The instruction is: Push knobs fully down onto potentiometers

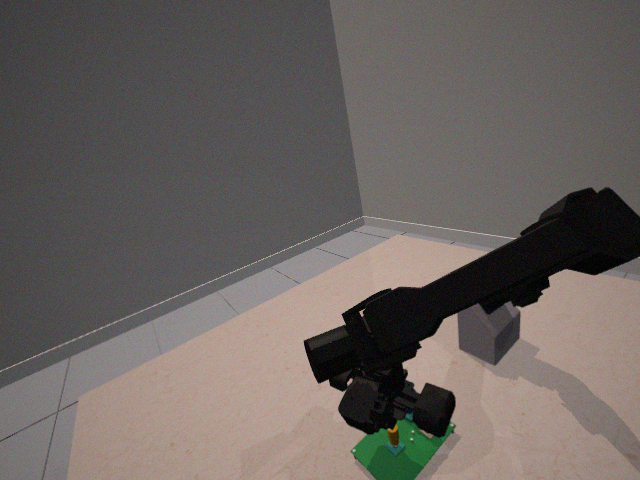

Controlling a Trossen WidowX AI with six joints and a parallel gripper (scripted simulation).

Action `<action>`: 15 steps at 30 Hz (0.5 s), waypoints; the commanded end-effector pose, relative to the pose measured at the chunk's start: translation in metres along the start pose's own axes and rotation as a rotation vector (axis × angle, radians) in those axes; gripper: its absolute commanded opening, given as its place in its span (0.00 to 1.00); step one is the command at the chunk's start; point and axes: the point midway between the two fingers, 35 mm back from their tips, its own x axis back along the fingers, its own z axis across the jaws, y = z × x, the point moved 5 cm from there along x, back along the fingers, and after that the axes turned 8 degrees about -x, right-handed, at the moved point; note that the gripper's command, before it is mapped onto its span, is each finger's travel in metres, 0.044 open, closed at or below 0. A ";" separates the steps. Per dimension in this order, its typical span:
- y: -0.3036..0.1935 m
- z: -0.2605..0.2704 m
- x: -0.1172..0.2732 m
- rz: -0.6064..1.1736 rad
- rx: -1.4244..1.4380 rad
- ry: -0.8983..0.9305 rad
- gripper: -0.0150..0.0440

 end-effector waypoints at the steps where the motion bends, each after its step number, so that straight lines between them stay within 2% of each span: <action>1: 0.002 0.002 -0.006 0.003 0.011 0.003 0.25; 15: 0.002 0.002 -0.008 0.003 0.011 0.003 0.25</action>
